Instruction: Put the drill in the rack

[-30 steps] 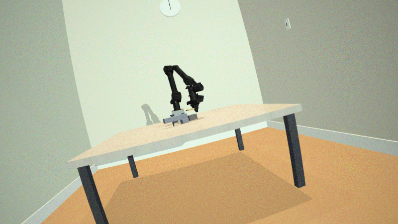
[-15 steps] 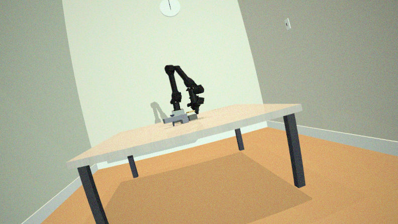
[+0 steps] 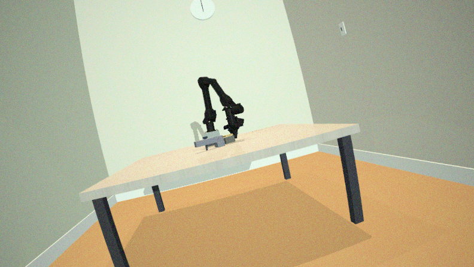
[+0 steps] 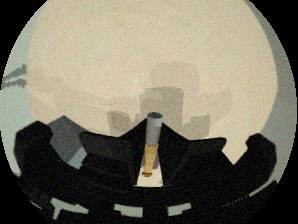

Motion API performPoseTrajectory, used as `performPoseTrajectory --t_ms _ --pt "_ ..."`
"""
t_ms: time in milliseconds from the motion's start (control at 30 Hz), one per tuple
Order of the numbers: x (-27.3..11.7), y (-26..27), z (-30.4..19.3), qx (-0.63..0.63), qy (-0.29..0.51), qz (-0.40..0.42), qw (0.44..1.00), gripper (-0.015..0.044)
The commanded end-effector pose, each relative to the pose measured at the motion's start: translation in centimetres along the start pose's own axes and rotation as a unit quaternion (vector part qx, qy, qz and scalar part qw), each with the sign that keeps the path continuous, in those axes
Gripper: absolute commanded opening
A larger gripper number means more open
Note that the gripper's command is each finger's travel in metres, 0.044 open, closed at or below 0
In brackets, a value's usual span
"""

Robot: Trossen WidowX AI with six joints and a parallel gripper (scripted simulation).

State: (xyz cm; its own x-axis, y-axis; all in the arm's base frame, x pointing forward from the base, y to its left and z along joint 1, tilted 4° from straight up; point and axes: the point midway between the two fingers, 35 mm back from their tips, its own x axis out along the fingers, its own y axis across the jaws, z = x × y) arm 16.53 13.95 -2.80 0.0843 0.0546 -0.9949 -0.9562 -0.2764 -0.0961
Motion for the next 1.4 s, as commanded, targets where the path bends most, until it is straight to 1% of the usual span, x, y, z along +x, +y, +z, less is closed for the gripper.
performPoseTrajectory --t_ms 0,367,1367 --pt "0.6 0.1 -0.1 0.002 0.003 0.002 1.0 0.0" --pt "1.5 0.2 -0.3 0.002 0.003 0.002 1.0 0.0" --pt "1.6 0.2 -0.6 0.002 0.003 0.002 1.0 0.0"
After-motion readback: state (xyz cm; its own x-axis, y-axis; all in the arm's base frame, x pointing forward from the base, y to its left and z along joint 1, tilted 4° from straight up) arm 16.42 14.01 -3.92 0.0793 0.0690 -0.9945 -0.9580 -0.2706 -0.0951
